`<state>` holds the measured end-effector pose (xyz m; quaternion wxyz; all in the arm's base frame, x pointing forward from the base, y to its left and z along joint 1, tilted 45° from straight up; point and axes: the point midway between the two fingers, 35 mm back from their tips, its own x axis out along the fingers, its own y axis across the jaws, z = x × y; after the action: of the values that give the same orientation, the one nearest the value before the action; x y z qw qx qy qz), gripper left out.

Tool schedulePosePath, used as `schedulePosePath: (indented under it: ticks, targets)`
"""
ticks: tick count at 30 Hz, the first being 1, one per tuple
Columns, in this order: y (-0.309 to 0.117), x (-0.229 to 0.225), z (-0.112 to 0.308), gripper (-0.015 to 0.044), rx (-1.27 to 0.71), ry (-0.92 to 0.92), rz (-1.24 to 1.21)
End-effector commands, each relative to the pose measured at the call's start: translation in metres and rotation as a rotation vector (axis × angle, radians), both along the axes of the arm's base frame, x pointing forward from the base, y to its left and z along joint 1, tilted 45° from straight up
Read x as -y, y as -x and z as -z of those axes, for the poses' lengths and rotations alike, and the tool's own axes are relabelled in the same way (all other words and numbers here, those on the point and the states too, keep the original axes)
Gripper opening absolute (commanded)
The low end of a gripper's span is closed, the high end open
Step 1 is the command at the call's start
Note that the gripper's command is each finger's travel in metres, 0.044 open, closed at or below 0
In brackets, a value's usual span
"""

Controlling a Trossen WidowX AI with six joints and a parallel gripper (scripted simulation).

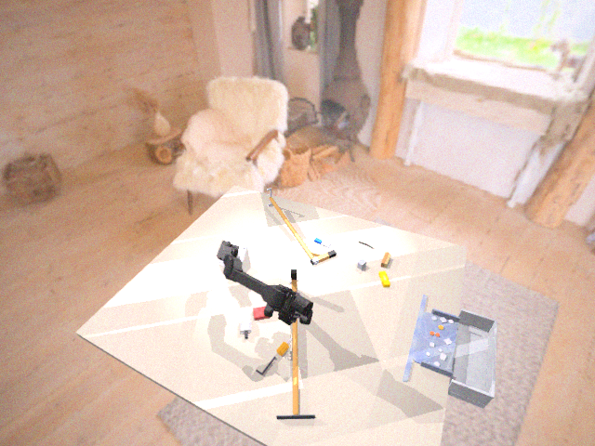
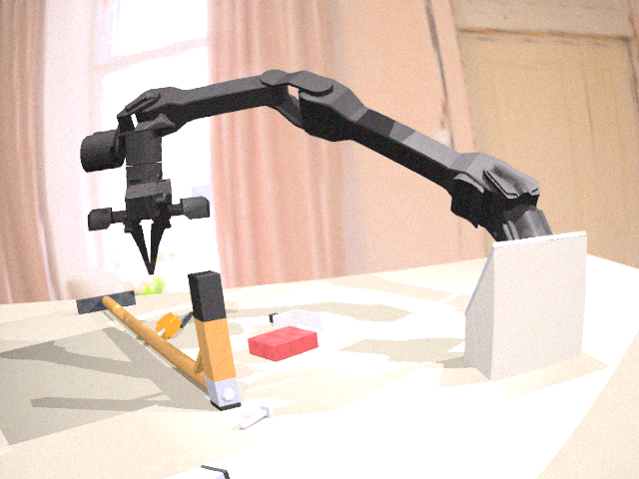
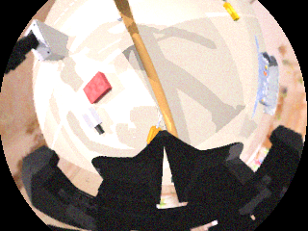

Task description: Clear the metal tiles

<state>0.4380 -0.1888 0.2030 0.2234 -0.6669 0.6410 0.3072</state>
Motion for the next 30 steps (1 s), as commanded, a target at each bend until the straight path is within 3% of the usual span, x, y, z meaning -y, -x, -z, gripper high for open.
schedulePosePath:
  ticks: [1, 30]
  targets:
    - [0.001, -0.002, -0.004, 0.0000, 0.029, 0.006, 0.026]
    - [0.011, -0.013, -0.021, 0.0000, 0.601, 0.028, 0.495]
